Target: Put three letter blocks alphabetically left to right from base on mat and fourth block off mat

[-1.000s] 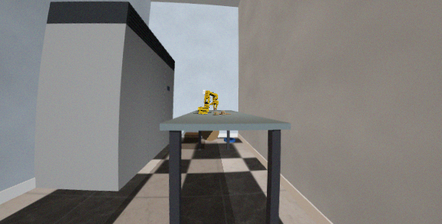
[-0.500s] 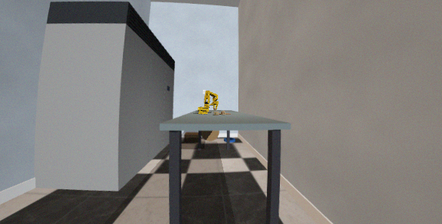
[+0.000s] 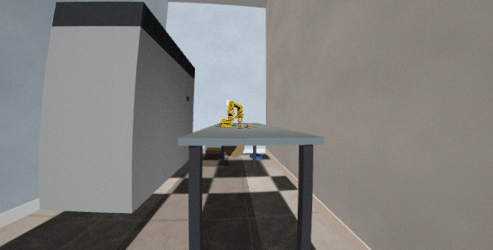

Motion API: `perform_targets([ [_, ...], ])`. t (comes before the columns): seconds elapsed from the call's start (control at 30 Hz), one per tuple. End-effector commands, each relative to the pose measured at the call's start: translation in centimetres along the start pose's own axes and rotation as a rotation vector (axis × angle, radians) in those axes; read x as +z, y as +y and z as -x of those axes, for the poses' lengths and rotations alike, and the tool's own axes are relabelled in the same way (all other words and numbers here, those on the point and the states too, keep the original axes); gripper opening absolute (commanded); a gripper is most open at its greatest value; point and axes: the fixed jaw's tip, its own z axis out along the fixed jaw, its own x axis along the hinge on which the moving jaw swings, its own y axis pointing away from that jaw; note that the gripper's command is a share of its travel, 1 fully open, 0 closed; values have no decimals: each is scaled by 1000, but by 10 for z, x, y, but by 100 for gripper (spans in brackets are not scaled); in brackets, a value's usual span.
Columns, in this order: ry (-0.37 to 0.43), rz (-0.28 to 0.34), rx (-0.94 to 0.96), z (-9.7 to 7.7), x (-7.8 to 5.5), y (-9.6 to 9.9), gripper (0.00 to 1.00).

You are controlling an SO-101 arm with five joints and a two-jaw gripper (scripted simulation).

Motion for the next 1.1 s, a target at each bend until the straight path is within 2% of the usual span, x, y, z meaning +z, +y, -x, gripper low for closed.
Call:
perform_targets([
  [0.0,114,-25,-11,-13,-17,-4,0],
  [1.07,114,-25,-11,-15,-5,-4,0],
])
